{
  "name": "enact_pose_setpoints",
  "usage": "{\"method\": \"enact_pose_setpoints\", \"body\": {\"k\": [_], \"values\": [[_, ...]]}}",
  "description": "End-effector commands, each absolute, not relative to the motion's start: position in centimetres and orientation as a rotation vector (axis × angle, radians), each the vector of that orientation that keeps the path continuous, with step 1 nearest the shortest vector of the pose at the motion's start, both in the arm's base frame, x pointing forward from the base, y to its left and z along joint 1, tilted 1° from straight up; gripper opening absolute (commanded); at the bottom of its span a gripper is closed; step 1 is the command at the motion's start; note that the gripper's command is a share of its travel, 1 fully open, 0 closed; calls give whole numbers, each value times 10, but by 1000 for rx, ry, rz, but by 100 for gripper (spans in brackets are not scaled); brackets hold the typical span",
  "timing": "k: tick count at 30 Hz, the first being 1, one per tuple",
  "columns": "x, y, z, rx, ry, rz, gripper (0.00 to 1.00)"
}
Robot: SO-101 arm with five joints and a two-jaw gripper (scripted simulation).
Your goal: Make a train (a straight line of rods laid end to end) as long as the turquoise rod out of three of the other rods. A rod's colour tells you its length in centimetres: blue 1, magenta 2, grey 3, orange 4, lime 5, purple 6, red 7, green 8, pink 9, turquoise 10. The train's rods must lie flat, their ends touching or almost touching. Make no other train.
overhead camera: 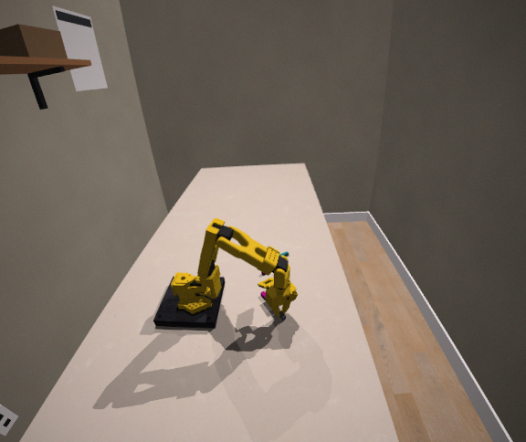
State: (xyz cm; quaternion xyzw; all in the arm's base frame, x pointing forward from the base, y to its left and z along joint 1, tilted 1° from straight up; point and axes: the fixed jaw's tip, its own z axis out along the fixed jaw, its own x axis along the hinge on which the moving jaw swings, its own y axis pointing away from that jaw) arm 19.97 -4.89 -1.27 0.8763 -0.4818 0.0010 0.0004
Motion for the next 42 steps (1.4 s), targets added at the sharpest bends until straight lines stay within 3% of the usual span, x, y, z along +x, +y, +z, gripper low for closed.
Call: {"method": "enact_pose_setpoints", "body": {"k": [1,42], "values": [[202,-48,-10,2757,-1515,23,5],[202,-48,-10,2757,-1515,23,17]]}}
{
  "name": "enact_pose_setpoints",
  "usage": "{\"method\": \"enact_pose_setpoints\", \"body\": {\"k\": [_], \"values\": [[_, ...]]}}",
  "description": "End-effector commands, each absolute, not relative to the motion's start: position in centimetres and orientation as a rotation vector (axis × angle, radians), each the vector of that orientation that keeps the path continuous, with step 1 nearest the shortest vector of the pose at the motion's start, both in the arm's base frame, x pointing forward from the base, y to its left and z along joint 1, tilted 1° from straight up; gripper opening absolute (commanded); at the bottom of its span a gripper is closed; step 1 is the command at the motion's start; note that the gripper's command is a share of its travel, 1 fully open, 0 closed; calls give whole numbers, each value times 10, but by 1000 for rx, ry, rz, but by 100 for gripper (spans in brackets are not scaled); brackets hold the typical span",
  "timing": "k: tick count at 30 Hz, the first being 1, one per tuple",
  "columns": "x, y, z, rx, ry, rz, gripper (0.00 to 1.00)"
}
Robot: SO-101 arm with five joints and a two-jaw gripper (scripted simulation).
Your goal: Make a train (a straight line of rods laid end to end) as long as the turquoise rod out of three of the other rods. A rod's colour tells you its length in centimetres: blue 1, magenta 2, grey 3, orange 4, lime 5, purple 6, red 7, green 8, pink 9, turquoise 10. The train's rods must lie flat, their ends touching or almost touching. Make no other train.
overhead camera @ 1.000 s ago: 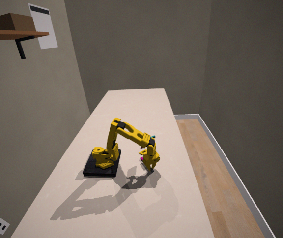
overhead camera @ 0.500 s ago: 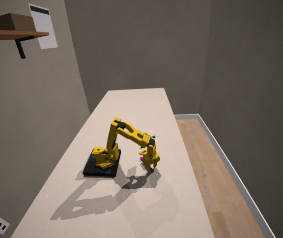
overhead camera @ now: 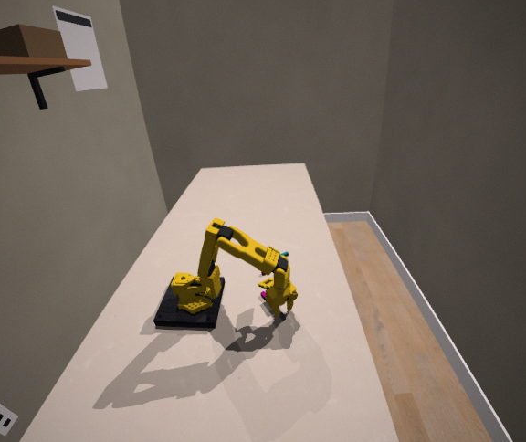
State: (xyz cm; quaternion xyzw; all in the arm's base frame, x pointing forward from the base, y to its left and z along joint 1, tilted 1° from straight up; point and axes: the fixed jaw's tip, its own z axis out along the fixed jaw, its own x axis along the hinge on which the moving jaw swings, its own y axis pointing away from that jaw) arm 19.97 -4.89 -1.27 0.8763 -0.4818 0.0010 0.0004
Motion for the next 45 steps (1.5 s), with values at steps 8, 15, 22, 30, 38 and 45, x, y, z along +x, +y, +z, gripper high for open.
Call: {"method": "enact_pose_setpoints", "body": {"k": [8,15,22,30,38,45], "values": [[197,-52,-7,2757,-1515,23,17],[196,-53,-7,2757,-1515,24,17],[196,-53,-7,2757,-1515,24,17],[196,-53,-7,2757,-1515,24,17],[196,-53,-6,2757,-1515,24,17],[196,-53,1,2757,-1515,24,17]]}}
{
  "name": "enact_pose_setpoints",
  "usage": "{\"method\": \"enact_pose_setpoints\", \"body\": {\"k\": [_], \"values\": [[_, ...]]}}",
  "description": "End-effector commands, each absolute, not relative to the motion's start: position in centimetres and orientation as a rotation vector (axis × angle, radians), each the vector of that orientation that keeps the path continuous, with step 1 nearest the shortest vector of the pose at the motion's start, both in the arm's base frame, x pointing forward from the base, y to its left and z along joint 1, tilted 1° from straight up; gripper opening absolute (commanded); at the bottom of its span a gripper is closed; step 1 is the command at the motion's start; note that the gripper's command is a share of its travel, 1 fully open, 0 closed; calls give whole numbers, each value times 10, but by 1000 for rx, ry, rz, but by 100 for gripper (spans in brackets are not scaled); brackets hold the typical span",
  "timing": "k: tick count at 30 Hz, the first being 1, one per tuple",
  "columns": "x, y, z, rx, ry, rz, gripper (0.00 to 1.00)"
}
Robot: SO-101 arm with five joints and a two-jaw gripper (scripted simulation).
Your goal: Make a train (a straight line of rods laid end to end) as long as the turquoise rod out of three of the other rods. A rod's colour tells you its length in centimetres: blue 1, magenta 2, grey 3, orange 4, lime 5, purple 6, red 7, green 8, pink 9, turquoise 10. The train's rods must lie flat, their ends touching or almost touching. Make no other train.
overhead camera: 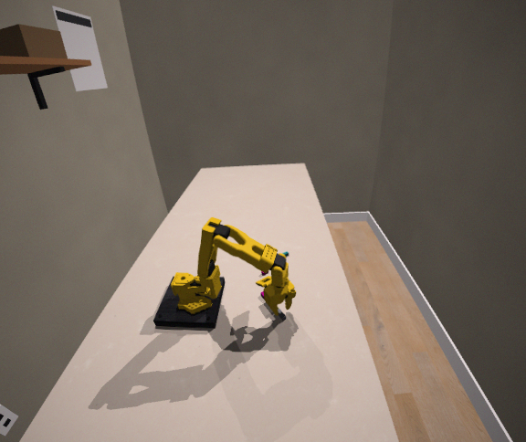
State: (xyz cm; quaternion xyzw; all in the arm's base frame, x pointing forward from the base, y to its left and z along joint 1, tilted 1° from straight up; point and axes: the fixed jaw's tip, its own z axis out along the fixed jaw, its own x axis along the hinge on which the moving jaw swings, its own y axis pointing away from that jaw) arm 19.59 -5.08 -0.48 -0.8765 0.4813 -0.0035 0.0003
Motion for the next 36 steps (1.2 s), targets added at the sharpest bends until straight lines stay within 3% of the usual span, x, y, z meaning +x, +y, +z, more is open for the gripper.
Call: {"method": "enact_pose_setpoints", "body": {"k": [1,36], "values": [[196,-53,2,-2750,1511,-23,17],[196,-53,28,-2750,1511,-23,17]]}}
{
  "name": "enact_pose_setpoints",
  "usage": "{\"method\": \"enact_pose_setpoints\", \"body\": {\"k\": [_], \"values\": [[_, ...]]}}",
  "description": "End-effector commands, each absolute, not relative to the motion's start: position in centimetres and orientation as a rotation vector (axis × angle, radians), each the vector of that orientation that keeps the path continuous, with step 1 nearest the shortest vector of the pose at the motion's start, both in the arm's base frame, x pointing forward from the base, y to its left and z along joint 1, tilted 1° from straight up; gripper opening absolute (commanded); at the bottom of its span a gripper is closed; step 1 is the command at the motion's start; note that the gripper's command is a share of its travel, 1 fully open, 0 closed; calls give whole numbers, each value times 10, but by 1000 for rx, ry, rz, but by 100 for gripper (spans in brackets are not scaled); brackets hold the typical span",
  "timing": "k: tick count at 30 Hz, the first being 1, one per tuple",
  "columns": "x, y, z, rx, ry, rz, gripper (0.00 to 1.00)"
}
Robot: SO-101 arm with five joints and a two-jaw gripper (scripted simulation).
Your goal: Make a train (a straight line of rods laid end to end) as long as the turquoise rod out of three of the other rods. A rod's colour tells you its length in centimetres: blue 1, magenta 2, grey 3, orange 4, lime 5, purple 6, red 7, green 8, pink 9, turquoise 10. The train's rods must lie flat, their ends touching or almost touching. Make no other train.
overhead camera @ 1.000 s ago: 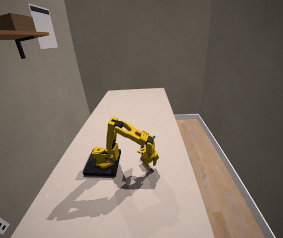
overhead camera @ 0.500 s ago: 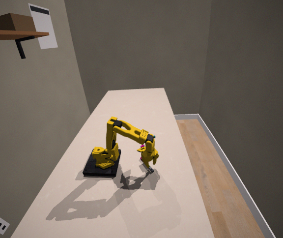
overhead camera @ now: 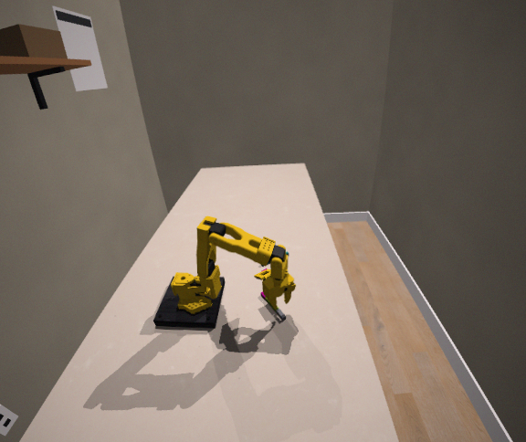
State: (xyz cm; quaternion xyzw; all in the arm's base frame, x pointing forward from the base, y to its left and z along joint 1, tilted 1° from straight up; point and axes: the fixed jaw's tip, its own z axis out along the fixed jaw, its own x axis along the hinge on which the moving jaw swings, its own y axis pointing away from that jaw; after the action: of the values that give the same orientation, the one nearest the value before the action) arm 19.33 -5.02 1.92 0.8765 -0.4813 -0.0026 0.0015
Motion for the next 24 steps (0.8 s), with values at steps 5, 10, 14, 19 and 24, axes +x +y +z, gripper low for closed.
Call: {"method": "enact_pose_setpoints", "body": {"k": [5,10,14,19,24], "values": [[195,-52,34,2757,-1515,24,17],[195,-52,41,2757,-1515,24,17],[195,-52,43,2757,-1515,24,17],[195,-52,43,2757,-1515,24,17],[195,-52,43,2757,-1515,24,17]]}}
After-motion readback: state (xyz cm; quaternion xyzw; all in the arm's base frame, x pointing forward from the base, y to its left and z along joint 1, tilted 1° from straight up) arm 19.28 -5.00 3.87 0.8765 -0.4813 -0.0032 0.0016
